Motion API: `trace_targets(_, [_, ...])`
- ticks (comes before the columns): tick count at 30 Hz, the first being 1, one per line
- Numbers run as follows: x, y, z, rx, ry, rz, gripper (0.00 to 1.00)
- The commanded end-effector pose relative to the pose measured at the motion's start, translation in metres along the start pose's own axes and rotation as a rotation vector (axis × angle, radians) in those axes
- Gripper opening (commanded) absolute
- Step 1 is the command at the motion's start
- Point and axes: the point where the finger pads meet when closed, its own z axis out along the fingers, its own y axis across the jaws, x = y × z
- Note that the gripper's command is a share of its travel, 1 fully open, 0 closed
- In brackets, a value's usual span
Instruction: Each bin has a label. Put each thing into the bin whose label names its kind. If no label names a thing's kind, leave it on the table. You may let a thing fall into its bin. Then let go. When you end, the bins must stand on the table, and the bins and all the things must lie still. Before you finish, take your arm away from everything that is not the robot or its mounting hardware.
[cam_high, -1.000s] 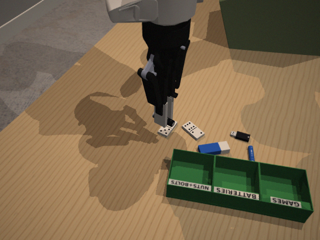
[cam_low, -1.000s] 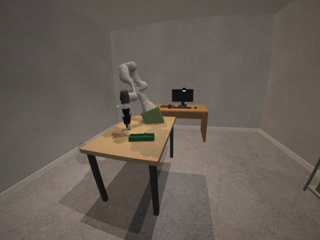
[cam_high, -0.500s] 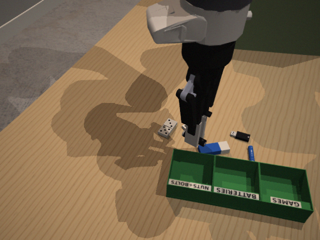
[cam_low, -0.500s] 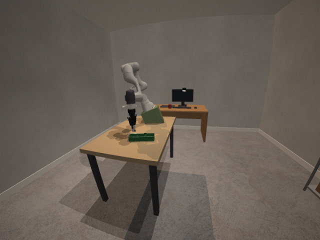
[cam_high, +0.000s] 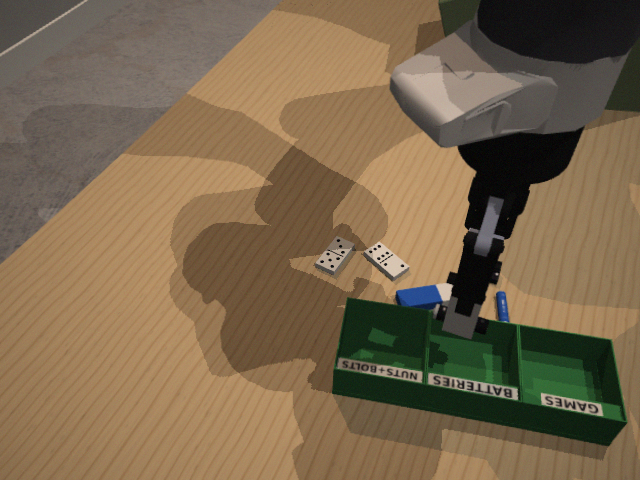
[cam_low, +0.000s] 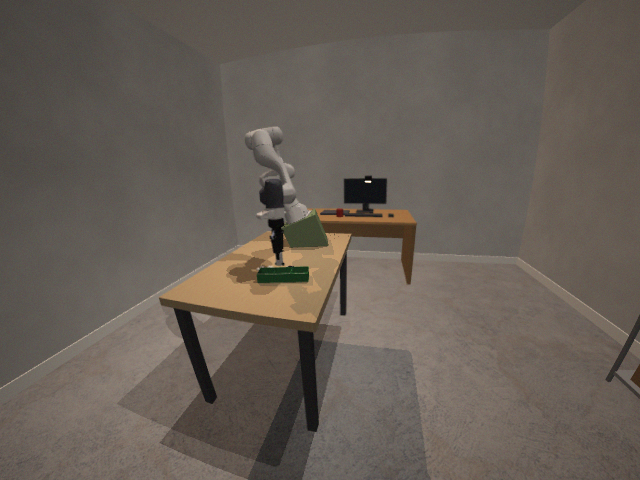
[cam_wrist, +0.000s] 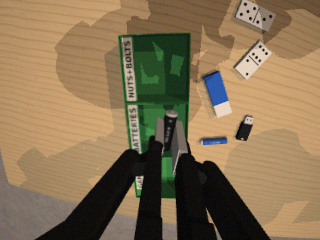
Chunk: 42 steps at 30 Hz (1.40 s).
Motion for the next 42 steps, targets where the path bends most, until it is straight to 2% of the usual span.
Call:
trace_targets(1, [-0.017,-0.003,0.003,-0.022,0.004,-0.155,0.05])
trace_targets(3, [-0.021,-0.004,0.003,-0.028,0.006,-0.194,0.05])
trace_targets(27, [-0.018,-0.004,0.003,-0.028,0.006,-0.194,0.05])
trace_targets(42, [-0.018,-0.003,0.029,-0.028,0.006,-0.194,0.05])
